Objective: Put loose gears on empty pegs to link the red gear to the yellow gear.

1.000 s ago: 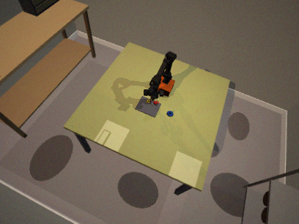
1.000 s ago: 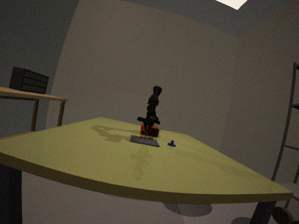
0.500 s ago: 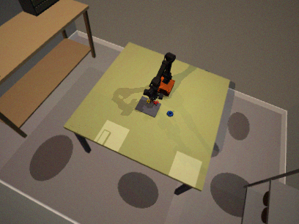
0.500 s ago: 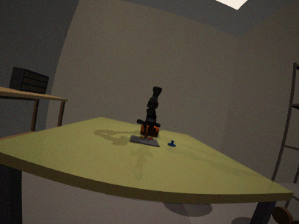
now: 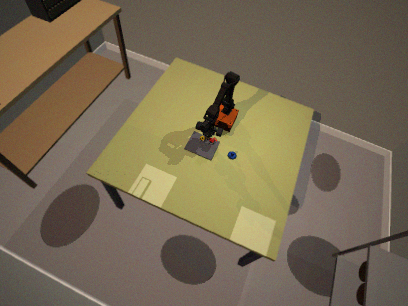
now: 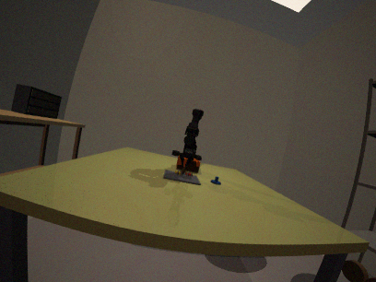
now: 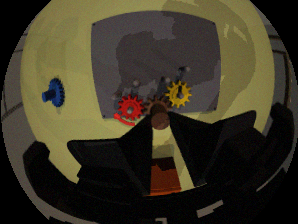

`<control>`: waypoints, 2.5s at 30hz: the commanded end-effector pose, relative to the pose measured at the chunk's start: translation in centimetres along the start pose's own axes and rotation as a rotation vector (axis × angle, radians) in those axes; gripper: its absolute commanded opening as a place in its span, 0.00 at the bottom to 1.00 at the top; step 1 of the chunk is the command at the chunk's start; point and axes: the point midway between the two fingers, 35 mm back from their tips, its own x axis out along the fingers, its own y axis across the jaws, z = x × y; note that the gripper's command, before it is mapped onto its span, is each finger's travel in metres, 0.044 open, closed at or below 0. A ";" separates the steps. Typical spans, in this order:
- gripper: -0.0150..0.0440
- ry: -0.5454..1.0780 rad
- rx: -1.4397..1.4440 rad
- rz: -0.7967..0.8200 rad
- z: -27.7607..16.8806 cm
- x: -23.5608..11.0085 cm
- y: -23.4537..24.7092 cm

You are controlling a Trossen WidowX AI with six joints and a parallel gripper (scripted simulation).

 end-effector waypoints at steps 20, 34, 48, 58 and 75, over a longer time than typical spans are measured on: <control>0.25 -0.002 -0.306 0.000 0.1 0.5 0.0; 0.39 -0.002 -0.038 0.000 0.0 0.6 0.0; 0.49 -0.002 -0.128 0.000 0.0 -4.1 0.0; 0.80 -0.003 -0.118 -0.001 -0.4 -8.0 0.1; 1.00 -0.003 -0.118 -0.001 -0.4 -8.0 0.1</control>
